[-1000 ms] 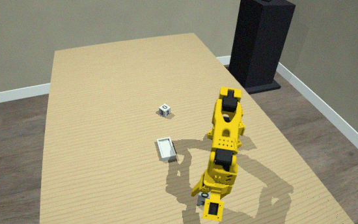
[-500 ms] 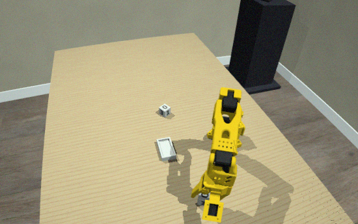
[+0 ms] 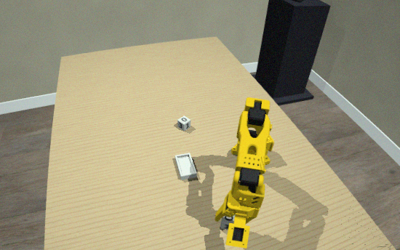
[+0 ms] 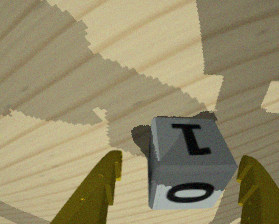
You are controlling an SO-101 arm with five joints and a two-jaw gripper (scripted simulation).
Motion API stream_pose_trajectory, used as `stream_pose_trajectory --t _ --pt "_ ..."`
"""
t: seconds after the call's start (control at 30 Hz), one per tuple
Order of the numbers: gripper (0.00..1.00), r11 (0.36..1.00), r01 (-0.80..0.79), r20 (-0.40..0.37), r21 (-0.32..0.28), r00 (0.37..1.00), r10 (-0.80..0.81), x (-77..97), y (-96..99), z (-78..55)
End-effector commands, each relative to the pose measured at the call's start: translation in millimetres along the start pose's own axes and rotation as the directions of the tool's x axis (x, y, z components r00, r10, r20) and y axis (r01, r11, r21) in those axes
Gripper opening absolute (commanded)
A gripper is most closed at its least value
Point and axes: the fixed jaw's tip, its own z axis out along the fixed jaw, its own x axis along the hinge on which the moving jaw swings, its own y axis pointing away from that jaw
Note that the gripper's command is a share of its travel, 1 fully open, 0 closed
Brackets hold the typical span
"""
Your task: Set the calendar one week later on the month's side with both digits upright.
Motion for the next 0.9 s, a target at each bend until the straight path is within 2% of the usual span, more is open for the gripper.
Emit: stream_pose_trajectory --t 0.0,0.47,0.87 --pt "0.3 1.0 -0.001 0.02 -0.001 1.0 0.001 -2.5 -0.9 -2.5" --pt "0.2 1.0 -0.001 0.02 0.0 1.0 0.001 -2.5 -7.1 -2.4" --pt "0.16 1.0 -0.001 0.02 0.001 1.0 0.001 -2.5 -9.4 -2.4"
